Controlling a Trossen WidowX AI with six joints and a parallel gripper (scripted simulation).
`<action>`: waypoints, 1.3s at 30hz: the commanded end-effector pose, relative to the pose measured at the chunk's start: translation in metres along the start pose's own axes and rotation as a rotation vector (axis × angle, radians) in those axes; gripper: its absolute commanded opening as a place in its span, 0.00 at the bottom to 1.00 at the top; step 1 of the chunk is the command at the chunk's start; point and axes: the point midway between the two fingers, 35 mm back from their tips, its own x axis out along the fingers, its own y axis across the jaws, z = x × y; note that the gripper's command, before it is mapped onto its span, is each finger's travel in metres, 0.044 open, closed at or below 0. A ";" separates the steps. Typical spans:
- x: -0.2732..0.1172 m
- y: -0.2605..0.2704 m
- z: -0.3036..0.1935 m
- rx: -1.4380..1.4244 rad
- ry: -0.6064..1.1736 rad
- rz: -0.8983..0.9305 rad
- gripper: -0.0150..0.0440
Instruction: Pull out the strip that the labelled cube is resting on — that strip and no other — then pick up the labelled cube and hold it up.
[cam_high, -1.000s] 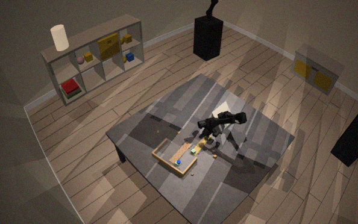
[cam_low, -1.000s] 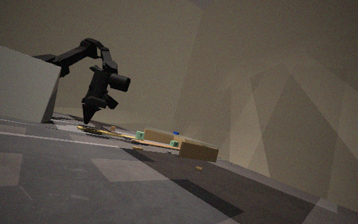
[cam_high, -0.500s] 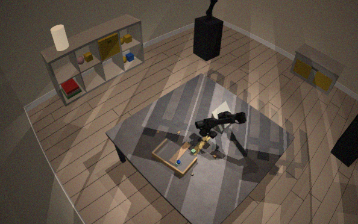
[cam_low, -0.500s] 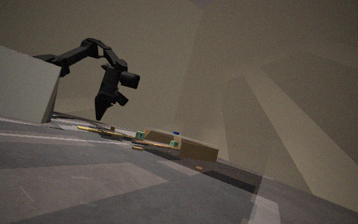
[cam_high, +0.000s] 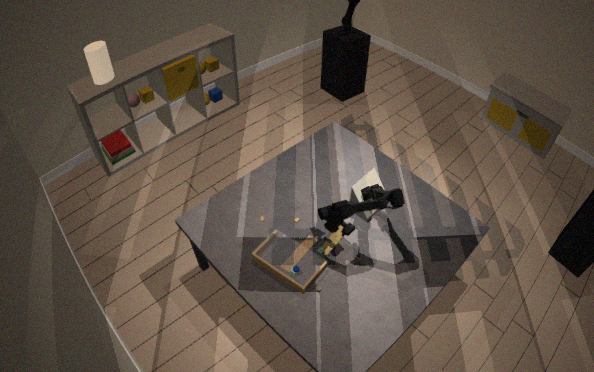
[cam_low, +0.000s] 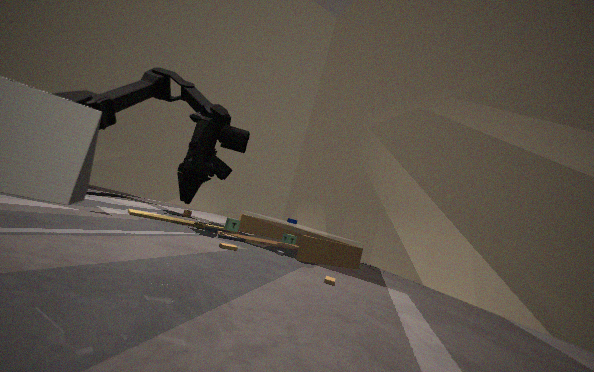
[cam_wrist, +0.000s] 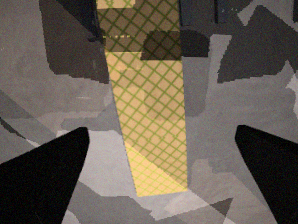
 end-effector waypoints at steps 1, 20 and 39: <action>-0.002 0.002 0.016 0.001 -0.003 0.005 1.00; -0.010 0.008 0.077 -0.001 -0.005 0.005 1.00; -0.018 0.019 0.136 -0.003 -0.007 0.005 1.00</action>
